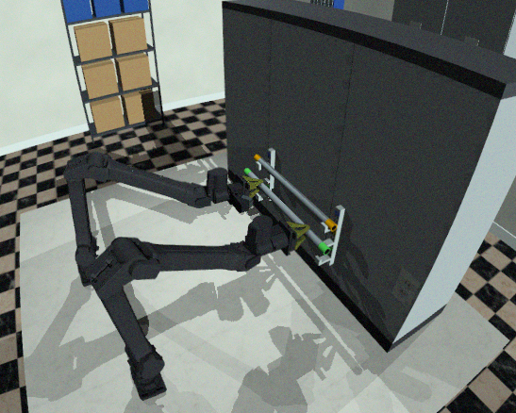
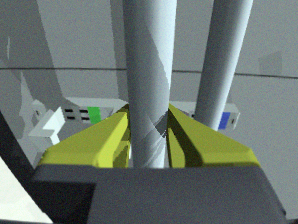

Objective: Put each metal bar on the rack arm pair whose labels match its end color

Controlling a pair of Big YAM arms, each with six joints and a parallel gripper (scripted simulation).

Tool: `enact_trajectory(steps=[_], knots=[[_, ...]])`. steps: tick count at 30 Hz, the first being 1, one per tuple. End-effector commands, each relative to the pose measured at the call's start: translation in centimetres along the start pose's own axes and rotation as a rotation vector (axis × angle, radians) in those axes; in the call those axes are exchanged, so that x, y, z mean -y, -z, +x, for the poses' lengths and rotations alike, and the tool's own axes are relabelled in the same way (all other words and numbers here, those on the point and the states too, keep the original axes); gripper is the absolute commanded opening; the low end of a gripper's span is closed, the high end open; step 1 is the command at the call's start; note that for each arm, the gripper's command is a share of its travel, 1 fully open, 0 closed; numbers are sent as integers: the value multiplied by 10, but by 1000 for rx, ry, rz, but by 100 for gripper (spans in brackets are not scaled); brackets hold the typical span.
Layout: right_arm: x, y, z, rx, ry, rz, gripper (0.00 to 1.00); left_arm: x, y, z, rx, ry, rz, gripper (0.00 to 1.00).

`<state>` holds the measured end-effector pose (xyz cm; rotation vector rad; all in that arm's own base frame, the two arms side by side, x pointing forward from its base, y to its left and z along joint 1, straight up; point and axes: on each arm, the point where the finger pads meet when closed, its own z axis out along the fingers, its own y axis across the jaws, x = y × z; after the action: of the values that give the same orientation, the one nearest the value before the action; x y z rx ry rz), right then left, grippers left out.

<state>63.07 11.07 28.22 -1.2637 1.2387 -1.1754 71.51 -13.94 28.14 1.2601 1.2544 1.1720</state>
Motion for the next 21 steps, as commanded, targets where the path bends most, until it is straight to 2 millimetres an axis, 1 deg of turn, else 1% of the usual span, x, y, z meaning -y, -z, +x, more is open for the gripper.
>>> enact_trajectory(steps=[1, 21], knots=[[54, 11, 3, -8, -29, 112, 0, -56, 10, 5, -13, 23, -101, 0], [56, 13, 2, -8, -29, 112, 0, -57, 13, 7, -12, 23, -101, 0]])
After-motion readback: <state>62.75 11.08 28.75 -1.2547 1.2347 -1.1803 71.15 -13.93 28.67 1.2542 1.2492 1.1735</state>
